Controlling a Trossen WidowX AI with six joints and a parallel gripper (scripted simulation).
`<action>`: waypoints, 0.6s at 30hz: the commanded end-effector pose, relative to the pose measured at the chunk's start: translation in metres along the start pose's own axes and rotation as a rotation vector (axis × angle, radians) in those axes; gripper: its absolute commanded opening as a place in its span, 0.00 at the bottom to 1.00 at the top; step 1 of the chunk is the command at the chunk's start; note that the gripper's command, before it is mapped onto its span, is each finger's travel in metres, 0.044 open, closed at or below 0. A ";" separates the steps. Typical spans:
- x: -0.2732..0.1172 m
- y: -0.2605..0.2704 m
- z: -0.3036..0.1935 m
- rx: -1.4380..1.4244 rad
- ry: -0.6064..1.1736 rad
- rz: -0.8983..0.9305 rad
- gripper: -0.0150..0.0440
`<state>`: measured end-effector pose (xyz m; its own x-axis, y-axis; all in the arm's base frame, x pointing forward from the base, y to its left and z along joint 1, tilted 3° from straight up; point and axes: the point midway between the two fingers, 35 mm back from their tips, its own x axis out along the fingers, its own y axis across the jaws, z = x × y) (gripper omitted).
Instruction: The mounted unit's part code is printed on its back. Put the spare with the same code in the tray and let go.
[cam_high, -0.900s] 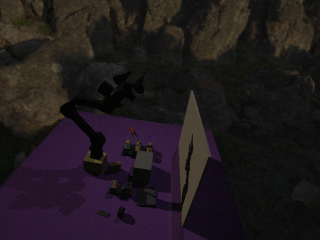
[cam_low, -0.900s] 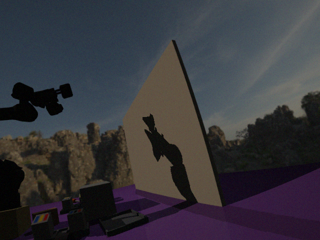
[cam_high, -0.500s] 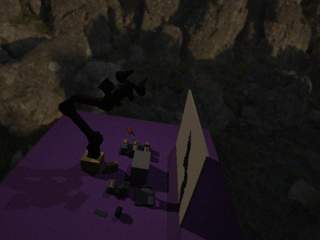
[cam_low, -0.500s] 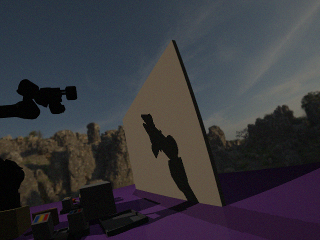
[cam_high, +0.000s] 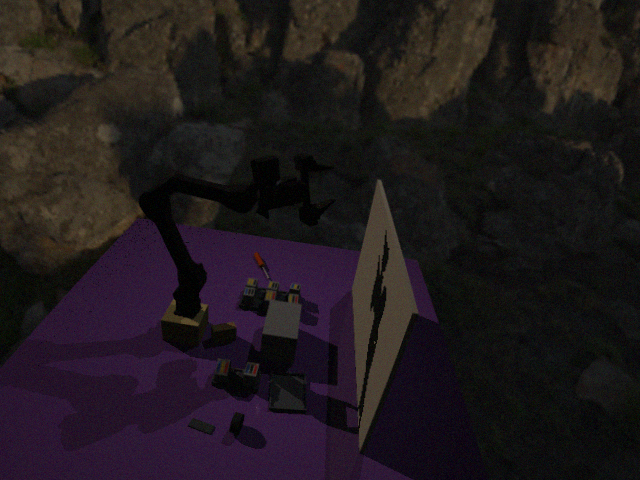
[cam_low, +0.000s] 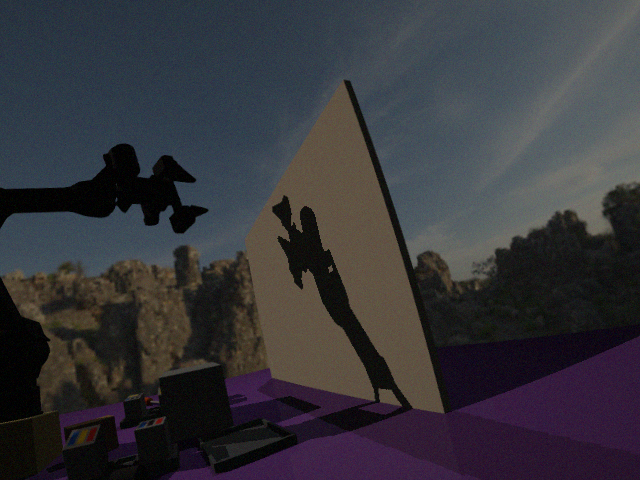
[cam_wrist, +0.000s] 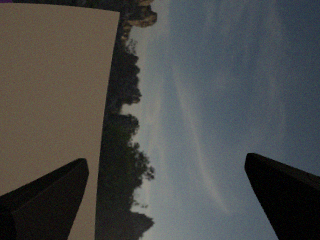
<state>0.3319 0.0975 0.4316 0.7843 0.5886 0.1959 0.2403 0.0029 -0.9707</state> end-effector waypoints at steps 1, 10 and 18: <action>0.028 0.065 -0.036 0.521 0.169 0.300 1.00; 0.027 0.150 -0.056 1.047 0.490 0.632 1.00; -0.001 0.216 -0.057 1.420 0.931 0.901 1.00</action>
<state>0.4174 0.0723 0.3032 0.7910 0.3945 -0.4677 -0.6117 0.5292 -0.5880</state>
